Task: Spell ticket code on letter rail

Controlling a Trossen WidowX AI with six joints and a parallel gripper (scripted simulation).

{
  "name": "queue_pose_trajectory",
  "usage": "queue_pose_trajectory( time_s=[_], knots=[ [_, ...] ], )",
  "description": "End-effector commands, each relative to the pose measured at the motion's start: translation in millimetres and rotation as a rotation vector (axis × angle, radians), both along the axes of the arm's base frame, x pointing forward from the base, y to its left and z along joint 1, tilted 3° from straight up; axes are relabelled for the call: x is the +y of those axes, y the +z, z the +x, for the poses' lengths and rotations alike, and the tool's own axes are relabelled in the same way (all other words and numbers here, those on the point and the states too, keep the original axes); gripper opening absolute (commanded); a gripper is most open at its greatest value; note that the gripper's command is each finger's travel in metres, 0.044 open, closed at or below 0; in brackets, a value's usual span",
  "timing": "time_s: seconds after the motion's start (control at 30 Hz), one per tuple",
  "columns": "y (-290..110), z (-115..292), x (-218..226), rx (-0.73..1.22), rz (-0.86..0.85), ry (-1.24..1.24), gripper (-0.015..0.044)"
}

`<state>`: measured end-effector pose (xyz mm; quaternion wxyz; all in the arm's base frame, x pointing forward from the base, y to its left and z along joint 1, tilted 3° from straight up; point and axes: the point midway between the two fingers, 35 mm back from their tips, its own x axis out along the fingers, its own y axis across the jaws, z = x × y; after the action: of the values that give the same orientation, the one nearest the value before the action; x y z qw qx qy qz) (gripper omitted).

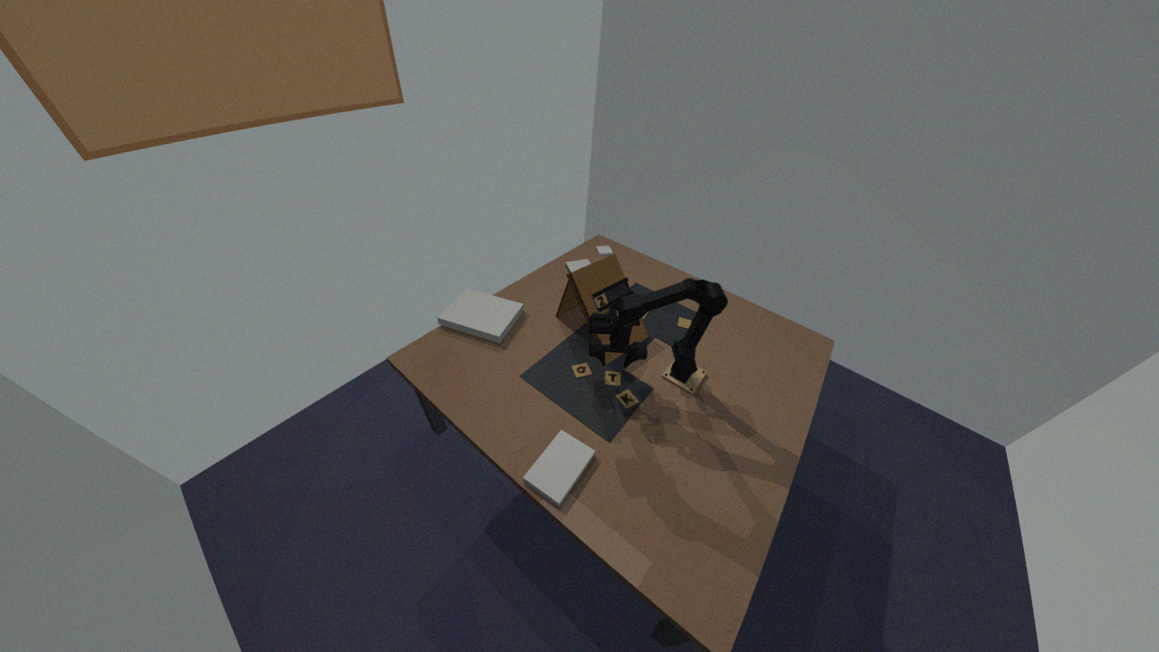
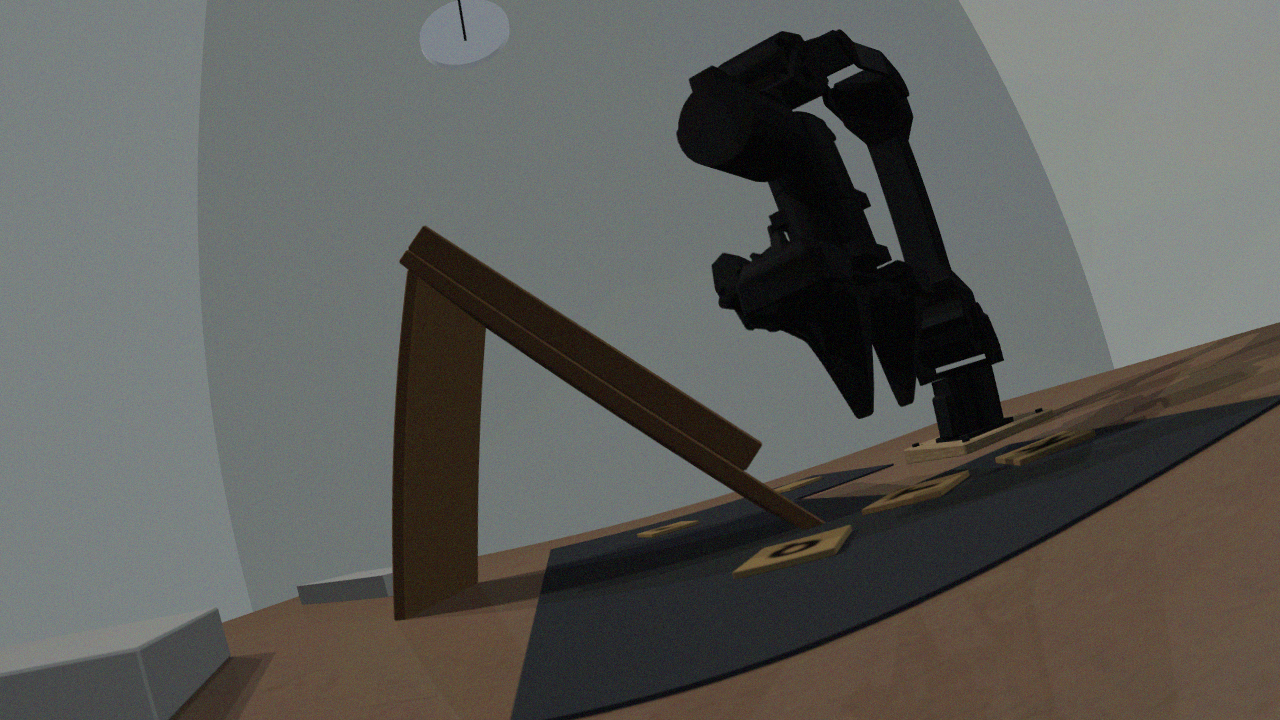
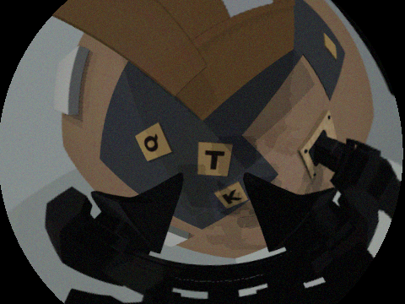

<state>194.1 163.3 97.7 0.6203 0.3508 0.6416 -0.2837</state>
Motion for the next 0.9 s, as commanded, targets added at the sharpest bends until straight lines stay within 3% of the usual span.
queue_pose_trajectory(
  time_s=[0.0,0.23,0.47,0.87],
  knots=[
    [-7.6,-6.2,6.8,0.01,-0.032,-0.067,0.034],
    [-9.1,-6.0,6.0,0.01,-0.032,-0.067,0.034],
    [-40.0,-5.8,7.3,0.01,-0.032,-0.067,0.034],
    [-42.0,-5.8,6.3,0.01,-0.032,-0.067,0.034]
  ],
)
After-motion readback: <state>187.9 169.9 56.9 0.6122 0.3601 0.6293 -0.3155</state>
